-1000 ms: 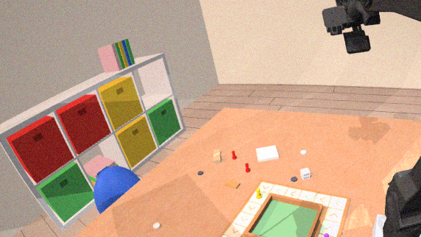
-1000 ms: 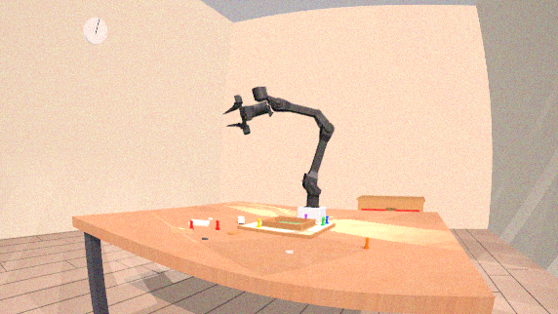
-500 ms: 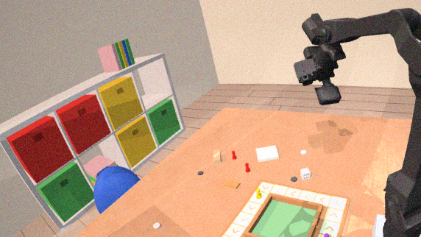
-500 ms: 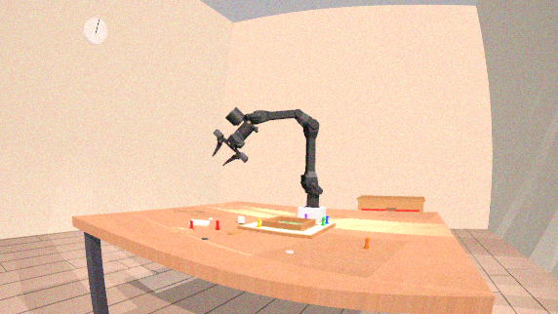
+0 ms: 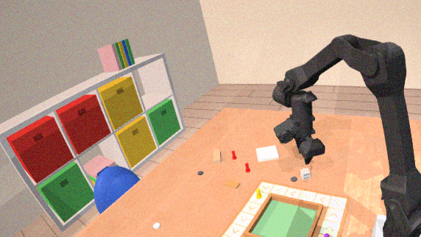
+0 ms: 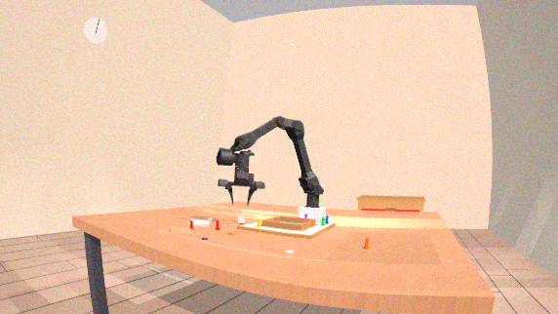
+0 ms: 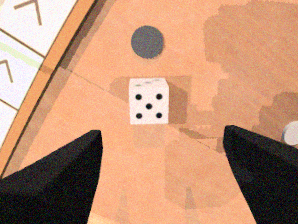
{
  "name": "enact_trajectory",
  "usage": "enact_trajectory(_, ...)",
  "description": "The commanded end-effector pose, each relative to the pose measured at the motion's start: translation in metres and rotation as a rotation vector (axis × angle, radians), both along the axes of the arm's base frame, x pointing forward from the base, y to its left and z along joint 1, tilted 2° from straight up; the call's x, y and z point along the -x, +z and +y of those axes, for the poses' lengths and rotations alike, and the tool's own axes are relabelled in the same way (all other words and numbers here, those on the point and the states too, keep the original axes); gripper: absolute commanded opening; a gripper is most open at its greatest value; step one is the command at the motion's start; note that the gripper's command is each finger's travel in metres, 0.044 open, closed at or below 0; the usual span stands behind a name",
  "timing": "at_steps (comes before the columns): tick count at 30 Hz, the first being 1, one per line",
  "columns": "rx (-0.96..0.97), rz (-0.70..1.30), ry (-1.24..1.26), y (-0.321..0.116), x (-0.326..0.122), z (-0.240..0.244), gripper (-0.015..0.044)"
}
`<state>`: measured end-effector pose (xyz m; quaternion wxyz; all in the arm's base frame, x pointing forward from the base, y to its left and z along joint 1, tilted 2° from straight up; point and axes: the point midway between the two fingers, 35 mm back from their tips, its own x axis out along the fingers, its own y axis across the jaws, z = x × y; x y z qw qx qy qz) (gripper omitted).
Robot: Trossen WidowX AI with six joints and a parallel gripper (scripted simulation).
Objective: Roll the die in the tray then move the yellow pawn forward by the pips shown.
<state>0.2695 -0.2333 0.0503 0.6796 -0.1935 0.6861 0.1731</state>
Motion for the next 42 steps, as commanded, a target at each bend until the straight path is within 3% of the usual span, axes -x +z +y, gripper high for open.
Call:
enact_trajectory(1, -0.015, 0.007, -0.010, -0.003, 0.002, 0.003, 0.0275)
enact_trajectory(38, -0.015, 0.007, -0.010, -0.065, 0.006, 0.002, 0.0275)
enact_trajectory(42, -0.015, 0.007, -0.010, -0.065, 0.006, 0.002, 0.0170)
